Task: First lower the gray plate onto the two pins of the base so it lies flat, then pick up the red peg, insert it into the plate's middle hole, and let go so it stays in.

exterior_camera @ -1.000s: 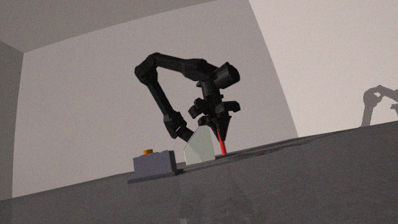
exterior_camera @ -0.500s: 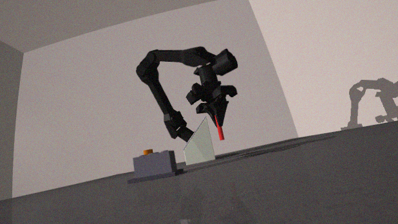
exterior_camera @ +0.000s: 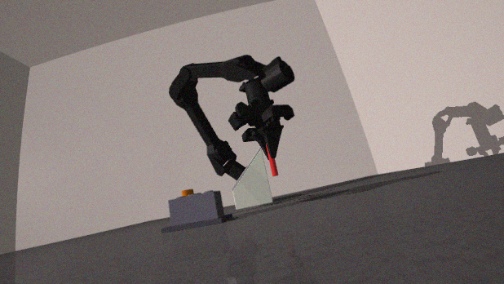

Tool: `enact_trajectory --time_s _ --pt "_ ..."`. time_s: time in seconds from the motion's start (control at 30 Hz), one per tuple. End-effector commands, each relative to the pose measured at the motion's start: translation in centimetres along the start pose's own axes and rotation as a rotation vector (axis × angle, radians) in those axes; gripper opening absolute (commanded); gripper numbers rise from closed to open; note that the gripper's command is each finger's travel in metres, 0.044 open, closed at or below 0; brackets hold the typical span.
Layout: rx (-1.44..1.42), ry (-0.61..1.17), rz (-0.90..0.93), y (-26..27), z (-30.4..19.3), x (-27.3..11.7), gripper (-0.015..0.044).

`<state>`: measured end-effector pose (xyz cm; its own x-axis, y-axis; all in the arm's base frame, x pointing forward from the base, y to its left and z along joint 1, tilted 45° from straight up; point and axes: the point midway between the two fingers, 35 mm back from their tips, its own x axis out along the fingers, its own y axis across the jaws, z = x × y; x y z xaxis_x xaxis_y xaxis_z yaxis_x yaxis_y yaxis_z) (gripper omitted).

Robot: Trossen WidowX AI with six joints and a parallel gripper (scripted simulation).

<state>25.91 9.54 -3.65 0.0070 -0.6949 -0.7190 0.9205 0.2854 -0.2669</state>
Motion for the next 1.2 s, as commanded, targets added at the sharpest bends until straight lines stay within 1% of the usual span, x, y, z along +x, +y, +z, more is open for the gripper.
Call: enact_trajectory --time_s 0.0,1.17 --pt "0.008 0.004 0.012 0.5 1.2 -0.4 0.0000" --pt "0.035 0.020 0.020 1.7 10.2 -0.7 0.0000"
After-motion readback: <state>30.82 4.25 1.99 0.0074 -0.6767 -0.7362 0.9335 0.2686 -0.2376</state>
